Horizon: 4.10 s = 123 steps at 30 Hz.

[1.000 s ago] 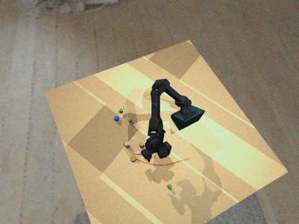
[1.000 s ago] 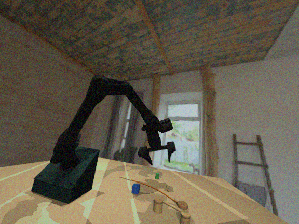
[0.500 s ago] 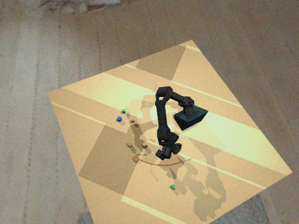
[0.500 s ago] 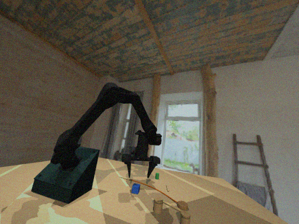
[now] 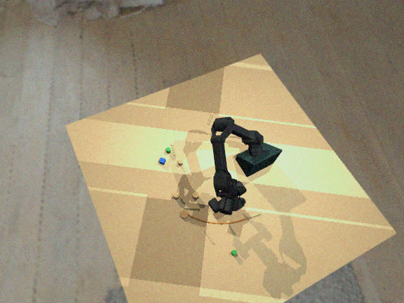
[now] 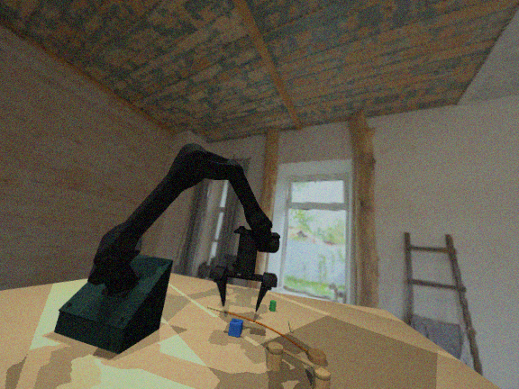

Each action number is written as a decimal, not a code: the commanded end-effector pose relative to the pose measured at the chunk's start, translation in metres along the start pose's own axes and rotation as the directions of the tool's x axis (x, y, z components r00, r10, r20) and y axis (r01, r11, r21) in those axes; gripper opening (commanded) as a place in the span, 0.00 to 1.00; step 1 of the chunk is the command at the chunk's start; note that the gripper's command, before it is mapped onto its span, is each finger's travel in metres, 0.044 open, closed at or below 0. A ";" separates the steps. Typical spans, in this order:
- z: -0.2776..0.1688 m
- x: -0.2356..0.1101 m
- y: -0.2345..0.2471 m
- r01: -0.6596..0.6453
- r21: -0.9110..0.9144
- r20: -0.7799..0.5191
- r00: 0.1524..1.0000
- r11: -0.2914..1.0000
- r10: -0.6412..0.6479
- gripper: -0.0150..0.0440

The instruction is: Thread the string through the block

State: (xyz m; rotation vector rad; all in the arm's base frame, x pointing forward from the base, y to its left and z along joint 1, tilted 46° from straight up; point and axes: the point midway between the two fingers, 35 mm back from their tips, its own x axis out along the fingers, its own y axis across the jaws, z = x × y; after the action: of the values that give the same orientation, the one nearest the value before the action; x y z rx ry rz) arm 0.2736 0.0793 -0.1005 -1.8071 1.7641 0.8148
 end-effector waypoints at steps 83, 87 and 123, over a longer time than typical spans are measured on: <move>-0.009 -0.017 0.003 -0.003 -0.088 -0.002 1.000 -0.996 -0.003 0.67; -0.009 -0.016 0.003 -0.003 -0.088 -0.002 1.000 -0.996 -0.003 0.67; -0.010 0.041 0.003 -0.004 -0.088 -0.004 1.000 -0.996 -0.003 0.67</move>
State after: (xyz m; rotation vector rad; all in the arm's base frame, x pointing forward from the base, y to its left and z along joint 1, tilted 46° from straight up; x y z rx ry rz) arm 0.2736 0.0488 -0.1178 0.6242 0.6067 -1.4910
